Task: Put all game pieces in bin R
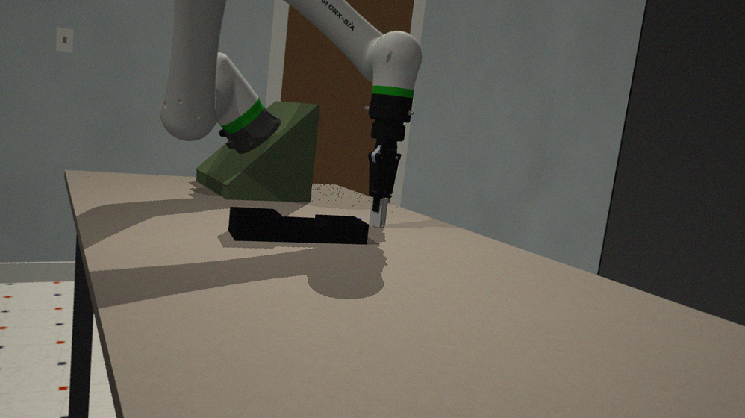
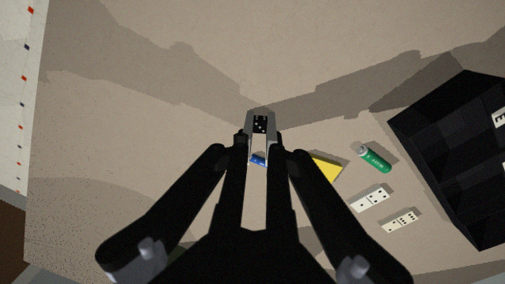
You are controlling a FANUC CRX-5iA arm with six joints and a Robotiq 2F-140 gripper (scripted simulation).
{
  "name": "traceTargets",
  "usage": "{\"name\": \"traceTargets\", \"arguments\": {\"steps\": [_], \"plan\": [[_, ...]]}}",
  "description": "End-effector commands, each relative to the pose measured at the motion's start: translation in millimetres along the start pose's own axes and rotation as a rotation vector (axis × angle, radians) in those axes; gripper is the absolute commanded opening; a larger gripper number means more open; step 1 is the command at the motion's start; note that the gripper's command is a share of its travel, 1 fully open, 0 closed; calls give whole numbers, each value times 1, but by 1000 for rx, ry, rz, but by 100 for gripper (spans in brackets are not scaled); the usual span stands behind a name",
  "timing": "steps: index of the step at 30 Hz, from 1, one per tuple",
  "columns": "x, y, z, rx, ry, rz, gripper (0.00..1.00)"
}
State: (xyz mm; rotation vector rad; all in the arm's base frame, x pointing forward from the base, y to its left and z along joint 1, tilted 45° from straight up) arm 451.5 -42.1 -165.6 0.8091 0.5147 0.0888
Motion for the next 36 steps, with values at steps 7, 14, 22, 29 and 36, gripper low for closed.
{"name": "traceTargets", "arguments": {"steps": [7, 14, 22, 29, 36], "plan": [[0, 0, 0, 0, 0, 0, 7], [0, 0, 0, 0, 0, 0, 7], [0, 17, 0, 0, 0, 0, 7], [0, 33, 0, 0, 0, 0, 7], [0, 57, 0, 0, 0, 0, 7]]}}
Point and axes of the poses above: the point where the finger pads meet when closed, its own y axis back along the fingers, its own z axis across the jaws, x = y × z, the point moved 3 cm from there along y, back along the fingers, and after that the axes turned 1 degree about y, right-handed, at the moved point
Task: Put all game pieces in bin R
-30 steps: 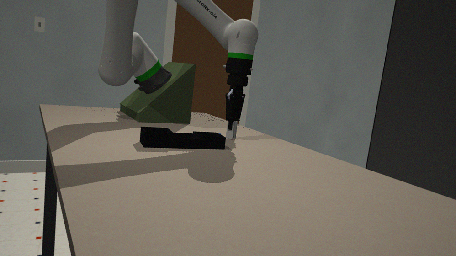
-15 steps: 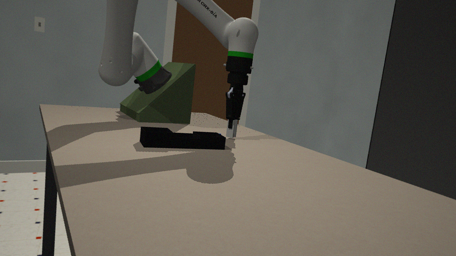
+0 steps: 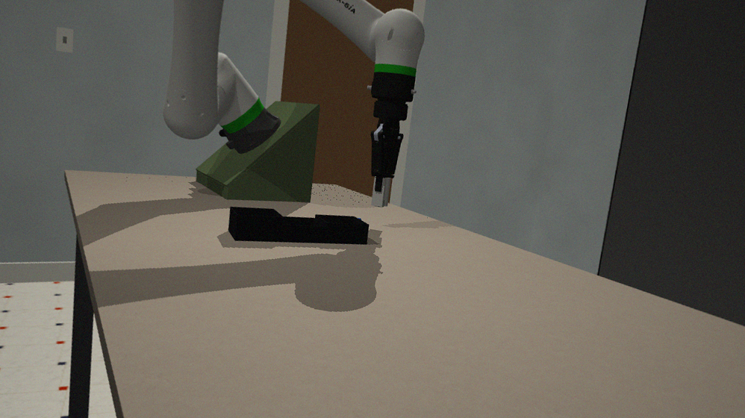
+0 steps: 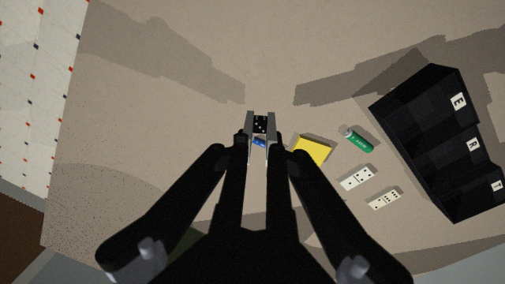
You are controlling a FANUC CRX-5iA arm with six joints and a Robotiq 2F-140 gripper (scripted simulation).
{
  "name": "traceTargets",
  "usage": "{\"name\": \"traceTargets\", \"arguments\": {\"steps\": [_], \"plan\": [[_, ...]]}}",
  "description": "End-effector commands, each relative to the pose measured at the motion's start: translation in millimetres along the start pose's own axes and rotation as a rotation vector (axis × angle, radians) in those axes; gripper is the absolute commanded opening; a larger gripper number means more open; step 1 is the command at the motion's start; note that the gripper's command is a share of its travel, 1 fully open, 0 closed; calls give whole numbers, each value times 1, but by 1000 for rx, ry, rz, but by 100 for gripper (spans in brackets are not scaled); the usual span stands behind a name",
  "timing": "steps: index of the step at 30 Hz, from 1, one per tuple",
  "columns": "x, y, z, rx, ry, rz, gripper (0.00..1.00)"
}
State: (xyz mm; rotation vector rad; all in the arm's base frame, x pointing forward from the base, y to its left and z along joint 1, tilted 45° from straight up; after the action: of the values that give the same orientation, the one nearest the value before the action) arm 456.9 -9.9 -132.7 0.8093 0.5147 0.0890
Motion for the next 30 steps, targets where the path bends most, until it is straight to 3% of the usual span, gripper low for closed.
{"name": "traceTargets", "arguments": {"steps": [1, 20, 30], "plan": [[0, 14, 0, 0, 0, 0, 7], [0, 20, 0, 0, 0, 0, 7], [-9, 20, 47, 0, 0, 0, 7]]}}
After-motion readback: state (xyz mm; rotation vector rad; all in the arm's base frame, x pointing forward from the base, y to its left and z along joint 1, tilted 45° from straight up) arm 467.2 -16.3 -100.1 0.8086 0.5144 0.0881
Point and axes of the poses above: the point where the finger pads meet when closed, its own y axis back along the fingers, its own z axis across the jaws, x = y × z, the point moved 3 cm from there along y, back along the fingers, and after that the axes turned 1 degree about y, right-handed, at the moved point
